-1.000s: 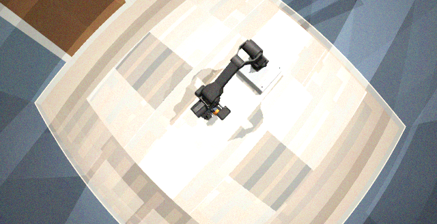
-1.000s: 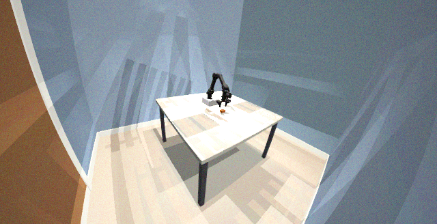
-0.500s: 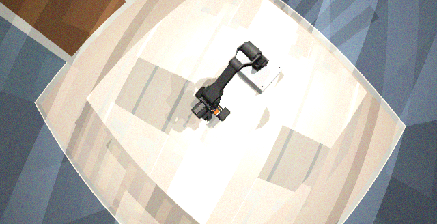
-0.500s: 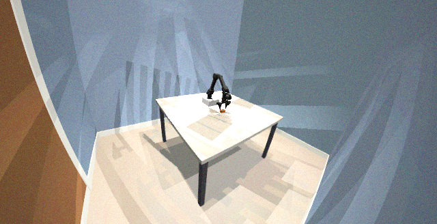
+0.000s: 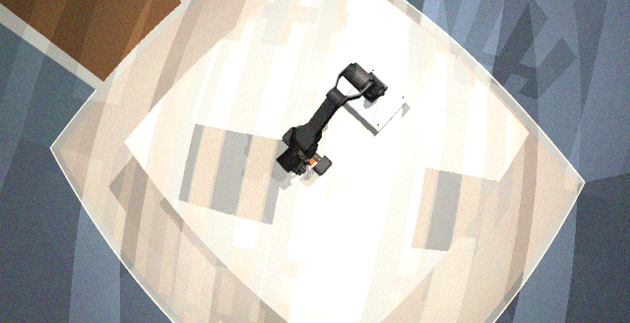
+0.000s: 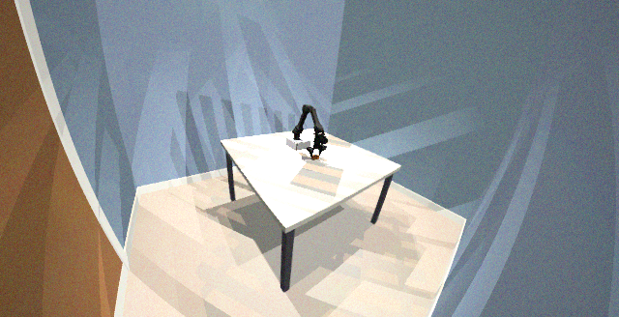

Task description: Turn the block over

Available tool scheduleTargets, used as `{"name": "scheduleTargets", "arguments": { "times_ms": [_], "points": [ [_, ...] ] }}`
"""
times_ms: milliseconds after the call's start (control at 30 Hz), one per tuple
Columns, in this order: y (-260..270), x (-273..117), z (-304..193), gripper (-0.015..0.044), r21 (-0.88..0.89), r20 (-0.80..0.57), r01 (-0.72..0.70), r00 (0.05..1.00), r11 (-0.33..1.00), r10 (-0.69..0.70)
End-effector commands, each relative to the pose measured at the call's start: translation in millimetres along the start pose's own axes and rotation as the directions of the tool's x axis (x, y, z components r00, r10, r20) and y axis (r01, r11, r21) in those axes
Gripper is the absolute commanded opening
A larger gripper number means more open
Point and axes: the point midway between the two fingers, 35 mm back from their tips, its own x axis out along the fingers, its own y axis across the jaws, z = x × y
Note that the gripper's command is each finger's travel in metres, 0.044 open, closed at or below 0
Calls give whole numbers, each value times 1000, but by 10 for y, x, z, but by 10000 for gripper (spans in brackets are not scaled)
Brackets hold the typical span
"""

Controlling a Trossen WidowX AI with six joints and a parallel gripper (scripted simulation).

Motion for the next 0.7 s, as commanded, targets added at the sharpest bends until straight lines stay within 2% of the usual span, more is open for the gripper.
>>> {"name": "scheduleTargets", "arguments": {
  "times_ms": [0, 133, 667],
  "points": [
    [6, 50, -19, 387, 1, -5, -4, 1000, 1000, 4],
    [6, 50, -19, 282, 1, -5, -4, 1000, 1000, 4],
    [6, 50, -19, 176, 1, -5, -4, 1000, 1000, 4]
  ]
}}
